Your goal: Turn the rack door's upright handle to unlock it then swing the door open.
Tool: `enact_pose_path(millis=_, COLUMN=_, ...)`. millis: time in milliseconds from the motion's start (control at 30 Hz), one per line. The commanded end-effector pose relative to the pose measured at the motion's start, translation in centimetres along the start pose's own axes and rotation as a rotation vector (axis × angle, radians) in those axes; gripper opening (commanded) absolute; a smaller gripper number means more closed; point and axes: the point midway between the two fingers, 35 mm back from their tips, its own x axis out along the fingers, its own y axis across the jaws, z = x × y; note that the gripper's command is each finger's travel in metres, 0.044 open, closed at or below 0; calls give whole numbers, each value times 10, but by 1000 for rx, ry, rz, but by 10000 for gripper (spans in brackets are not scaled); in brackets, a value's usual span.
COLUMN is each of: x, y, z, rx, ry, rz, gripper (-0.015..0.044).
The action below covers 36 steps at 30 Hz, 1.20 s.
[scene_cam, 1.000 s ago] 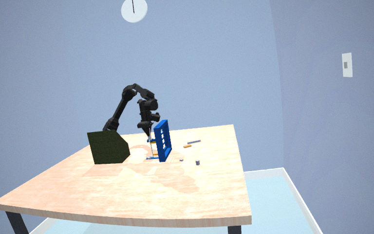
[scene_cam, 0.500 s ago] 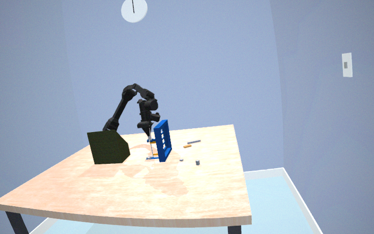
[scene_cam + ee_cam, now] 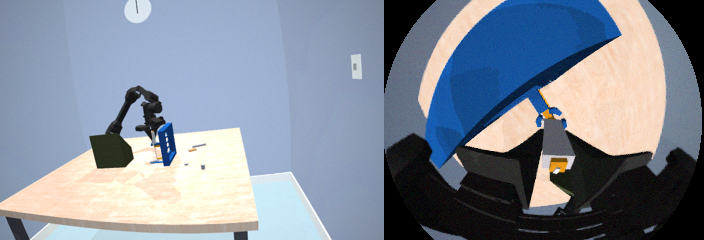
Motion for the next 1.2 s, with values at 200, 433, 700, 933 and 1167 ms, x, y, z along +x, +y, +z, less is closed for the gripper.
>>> enact_pose_path(millis=200, x=1, y=0, z=0, rx=484, ry=0, rz=0, gripper=13)
enact_pose_path(millis=433, x=1, y=0, z=0, rx=829, ry=0, rz=0, gripper=13)
enact_pose_path(millis=700, x=1, y=0, z=0, rx=1224, ry=0, rz=0, gripper=13)
enact_pose_path(millis=933, x=1, y=0, z=0, rx=1296, ry=0, rz=0, gripper=13)
enact_pose_path(millis=1167, x=1, y=0, z=0, rx=1296, ry=0, rz=0, gripper=92)
